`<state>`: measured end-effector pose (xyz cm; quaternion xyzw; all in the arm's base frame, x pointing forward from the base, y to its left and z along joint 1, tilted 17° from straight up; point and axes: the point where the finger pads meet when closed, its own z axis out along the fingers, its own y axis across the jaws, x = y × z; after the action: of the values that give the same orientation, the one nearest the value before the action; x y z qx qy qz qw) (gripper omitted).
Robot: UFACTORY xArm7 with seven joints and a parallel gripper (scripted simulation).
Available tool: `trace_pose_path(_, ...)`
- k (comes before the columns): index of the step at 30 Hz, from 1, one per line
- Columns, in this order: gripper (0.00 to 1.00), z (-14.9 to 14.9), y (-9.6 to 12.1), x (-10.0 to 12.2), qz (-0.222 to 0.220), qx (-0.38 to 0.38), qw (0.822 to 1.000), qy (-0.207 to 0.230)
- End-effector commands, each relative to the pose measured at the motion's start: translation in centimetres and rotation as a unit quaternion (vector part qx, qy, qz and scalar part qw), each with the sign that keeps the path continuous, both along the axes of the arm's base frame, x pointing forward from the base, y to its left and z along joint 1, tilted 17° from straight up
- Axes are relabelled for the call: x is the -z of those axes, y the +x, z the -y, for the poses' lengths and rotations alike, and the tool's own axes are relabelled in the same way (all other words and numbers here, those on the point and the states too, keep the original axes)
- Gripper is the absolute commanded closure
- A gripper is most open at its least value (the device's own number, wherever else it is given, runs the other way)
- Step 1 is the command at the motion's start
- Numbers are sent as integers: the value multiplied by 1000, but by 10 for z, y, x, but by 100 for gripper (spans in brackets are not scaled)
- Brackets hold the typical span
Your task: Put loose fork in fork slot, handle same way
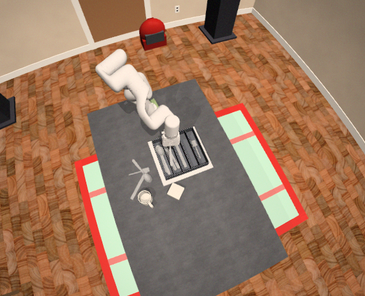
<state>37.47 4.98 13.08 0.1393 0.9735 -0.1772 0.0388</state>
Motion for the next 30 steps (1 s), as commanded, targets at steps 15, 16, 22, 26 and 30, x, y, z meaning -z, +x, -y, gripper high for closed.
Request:
trace_pose_path(15, 98, 0, -9, -2, 120, -164, 979, 5)
trace_pose_path(16, 98, 0, -9, -2, 120, -164, 979, 5)
trace_pose_path(22, 98, 0, -9, -2, 120, -164, 979, 5)
trace_pose_path(26, 98, 0, -9, -2, 120, -164, 979, 5)
trace_pose_path(30, 98, 0, -9, -1, 120, -164, 979, 5)
